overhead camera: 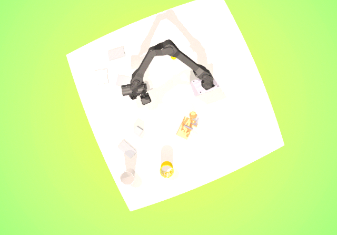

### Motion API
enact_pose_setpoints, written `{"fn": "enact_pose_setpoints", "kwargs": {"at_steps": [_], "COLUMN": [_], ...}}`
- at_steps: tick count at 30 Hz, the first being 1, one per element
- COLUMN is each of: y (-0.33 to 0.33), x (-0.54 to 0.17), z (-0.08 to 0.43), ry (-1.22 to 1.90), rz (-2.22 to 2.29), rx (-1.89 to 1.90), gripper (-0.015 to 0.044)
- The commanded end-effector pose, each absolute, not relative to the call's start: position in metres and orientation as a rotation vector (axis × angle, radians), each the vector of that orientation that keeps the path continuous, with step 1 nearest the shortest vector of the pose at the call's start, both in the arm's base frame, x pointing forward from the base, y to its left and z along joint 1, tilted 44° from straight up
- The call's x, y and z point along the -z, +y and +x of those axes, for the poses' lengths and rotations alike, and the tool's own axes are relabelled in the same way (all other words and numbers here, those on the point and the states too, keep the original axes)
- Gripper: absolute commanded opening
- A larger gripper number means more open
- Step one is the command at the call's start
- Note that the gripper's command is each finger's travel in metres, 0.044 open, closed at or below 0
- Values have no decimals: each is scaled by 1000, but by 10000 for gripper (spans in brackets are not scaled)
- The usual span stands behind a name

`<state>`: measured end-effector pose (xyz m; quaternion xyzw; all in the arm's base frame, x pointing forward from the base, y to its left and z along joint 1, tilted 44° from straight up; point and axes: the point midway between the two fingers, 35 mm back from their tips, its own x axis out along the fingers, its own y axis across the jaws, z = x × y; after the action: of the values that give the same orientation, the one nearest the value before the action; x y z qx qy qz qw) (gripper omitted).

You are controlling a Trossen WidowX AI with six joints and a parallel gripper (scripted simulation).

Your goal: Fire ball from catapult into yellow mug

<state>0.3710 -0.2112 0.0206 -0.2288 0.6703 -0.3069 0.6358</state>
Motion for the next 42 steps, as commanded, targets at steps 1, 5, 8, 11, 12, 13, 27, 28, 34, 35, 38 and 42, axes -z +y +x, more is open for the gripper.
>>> {"fn": "enact_pose_setpoints", "kwargs": {"at_steps": [1, 5, 8, 11, 12, 13, 27, 28, 34, 35, 38, 42], "y": [-211, -211, -211, -203, -198, -192, -123, -123, -104, -96, -74, -45], "x": [-17, -17, -17, -25, -30, -35, -107, -107, -88, -81, -60, -34], "z": [369, 369, 369, 372, 374, 375, 378, 378, 378, 377, 373, 364], "ry": [1542, 1542, 1542, 1542, 1542, 1542, 1543, 1543, 1573, 1585, 1621, 1671], "rz": [-526, -526, -526, -524, -523, -522, -522, -522, -541, -548, -572, -607], "rx": [695, 695, 695, 693, 692, 691, 691, 691, 643, 625, 572, 506], "gripper": [142, 115, 76, 0, 0, 0, 0, 0, 0, 0, 0, 0]}}
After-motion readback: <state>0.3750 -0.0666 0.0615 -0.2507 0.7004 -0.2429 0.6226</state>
